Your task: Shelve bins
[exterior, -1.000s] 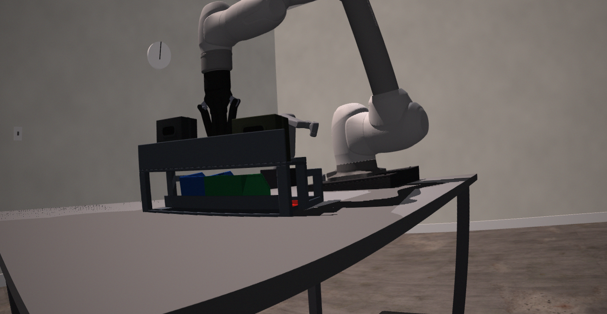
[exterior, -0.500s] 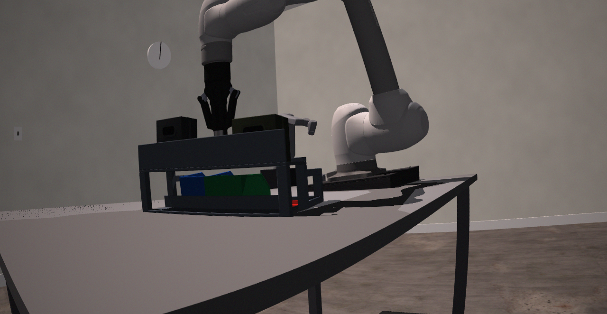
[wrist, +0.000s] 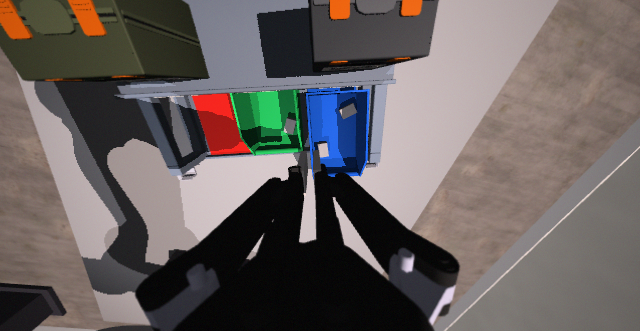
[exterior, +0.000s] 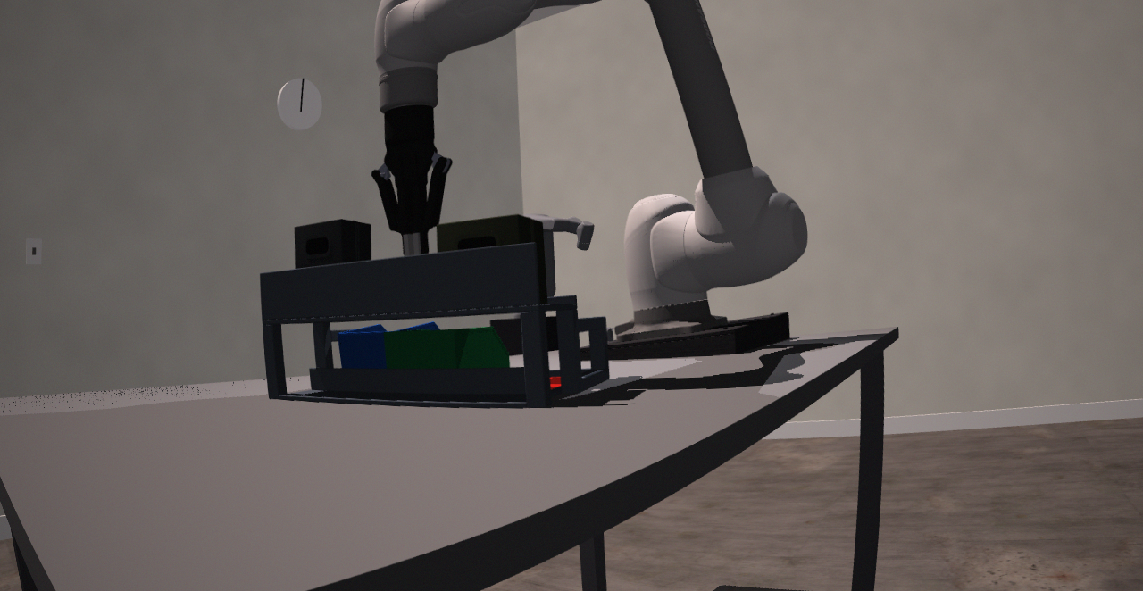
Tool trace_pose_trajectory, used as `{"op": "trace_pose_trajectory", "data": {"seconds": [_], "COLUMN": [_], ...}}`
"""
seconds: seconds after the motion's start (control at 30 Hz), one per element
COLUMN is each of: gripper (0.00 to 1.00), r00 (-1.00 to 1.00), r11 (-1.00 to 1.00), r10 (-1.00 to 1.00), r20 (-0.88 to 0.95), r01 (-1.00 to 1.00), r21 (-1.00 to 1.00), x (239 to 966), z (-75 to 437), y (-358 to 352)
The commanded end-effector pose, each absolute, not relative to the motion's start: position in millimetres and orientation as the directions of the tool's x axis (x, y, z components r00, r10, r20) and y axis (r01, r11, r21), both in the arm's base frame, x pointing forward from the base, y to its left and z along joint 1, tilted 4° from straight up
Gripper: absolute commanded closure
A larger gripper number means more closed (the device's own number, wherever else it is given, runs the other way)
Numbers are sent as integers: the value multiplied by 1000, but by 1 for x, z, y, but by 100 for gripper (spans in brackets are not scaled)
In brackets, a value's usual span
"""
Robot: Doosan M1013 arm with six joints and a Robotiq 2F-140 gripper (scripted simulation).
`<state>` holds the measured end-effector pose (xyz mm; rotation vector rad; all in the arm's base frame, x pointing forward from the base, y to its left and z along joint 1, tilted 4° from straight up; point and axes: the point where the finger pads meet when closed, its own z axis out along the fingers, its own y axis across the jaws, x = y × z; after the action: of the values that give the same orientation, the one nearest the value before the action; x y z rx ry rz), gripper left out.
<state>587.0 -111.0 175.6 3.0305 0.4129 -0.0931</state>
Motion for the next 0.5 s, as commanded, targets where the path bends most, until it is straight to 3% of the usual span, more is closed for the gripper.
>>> {"op": "trace_pose_trajectory", "data": {"seconds": [0.0,0.47], "gripper": [85,85], "r00": [962,962], "r11": [-960,-960], "r10": [264,264], "r20": [-71,-71], "r01": [269,269], "r21": [72,72], "x": [587,587], "z": [176,181], "y": [-111,-111]}}
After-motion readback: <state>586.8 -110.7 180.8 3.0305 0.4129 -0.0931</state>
